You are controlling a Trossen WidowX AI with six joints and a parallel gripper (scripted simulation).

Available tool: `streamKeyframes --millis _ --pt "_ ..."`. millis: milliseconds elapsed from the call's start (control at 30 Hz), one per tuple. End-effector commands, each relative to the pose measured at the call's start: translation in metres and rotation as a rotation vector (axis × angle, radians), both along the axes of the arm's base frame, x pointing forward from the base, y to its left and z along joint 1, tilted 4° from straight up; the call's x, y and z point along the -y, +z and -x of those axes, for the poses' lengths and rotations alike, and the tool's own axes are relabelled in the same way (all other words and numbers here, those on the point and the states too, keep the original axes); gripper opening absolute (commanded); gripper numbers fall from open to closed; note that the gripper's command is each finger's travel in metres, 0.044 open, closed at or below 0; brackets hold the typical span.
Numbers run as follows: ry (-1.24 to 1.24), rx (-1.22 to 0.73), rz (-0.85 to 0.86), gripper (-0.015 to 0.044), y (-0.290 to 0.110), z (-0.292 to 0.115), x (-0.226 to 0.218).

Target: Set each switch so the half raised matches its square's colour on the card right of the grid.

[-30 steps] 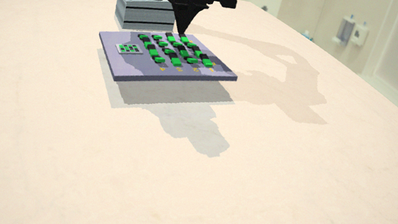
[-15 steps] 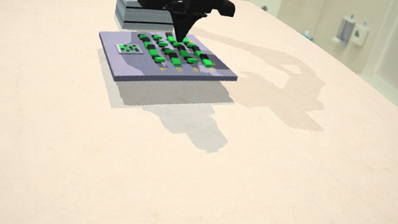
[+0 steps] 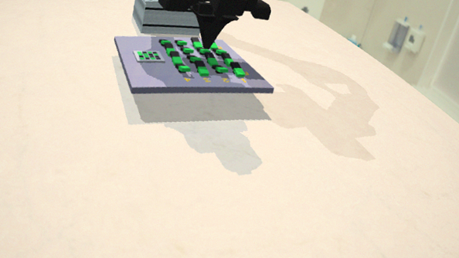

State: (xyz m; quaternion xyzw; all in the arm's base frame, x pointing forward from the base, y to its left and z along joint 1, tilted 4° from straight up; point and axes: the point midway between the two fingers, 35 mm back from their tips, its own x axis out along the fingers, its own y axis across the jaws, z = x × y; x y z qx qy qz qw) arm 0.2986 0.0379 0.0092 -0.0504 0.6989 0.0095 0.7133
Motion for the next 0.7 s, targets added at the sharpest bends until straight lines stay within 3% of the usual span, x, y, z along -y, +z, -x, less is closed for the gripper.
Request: streamKeyframes --millis 0,667 --pt "0.001 0.001 -0.001 0.0 -0.0003 -0.0001 0.0" --pt "0.001 0.001 -0.001 0.0 -0.0027 -0.0002 0.0001"
